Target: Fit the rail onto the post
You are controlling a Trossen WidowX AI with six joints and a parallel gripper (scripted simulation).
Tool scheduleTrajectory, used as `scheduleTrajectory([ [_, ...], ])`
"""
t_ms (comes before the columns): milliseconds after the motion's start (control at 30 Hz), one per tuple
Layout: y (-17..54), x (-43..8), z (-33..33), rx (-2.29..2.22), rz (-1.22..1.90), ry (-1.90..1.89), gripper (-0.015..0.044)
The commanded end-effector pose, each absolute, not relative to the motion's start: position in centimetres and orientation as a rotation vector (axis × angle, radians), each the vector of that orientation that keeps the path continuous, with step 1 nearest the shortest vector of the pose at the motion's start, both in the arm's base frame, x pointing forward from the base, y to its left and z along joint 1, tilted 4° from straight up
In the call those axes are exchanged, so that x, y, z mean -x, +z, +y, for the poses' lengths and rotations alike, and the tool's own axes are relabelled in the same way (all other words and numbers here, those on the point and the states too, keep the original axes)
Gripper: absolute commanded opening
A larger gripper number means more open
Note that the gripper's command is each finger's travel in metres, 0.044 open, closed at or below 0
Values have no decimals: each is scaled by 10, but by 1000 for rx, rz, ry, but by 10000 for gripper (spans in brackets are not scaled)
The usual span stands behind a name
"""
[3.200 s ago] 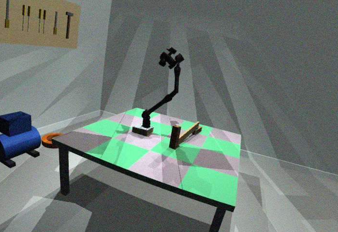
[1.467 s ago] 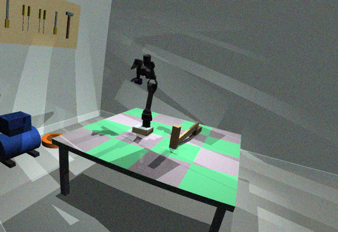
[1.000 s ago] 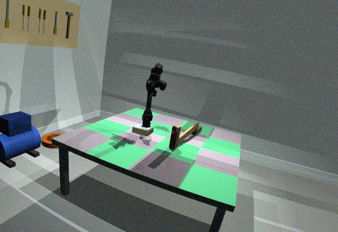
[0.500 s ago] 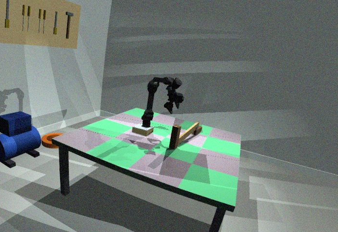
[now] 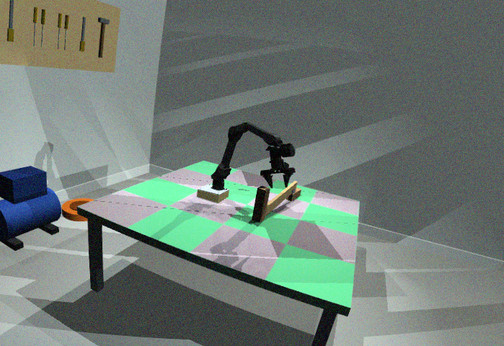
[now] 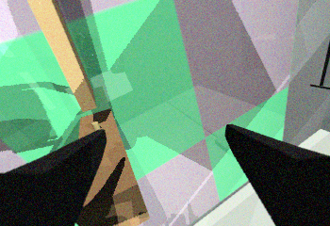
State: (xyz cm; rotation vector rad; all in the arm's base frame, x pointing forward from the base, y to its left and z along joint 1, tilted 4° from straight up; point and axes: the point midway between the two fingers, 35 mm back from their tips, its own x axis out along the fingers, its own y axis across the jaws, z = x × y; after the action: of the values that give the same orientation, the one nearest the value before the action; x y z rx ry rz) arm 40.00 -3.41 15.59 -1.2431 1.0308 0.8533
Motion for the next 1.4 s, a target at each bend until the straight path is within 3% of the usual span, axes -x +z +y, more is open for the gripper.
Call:
scheduleTrajectory([
  [0, 108, -382, 9, 1206, 1102, 1078, 440],
  [200, 73, -353, 47, 1173, 1174, 1270, 440],
  [1367, 21, -352, 50, 1173, 1174, 1270, 440],
])
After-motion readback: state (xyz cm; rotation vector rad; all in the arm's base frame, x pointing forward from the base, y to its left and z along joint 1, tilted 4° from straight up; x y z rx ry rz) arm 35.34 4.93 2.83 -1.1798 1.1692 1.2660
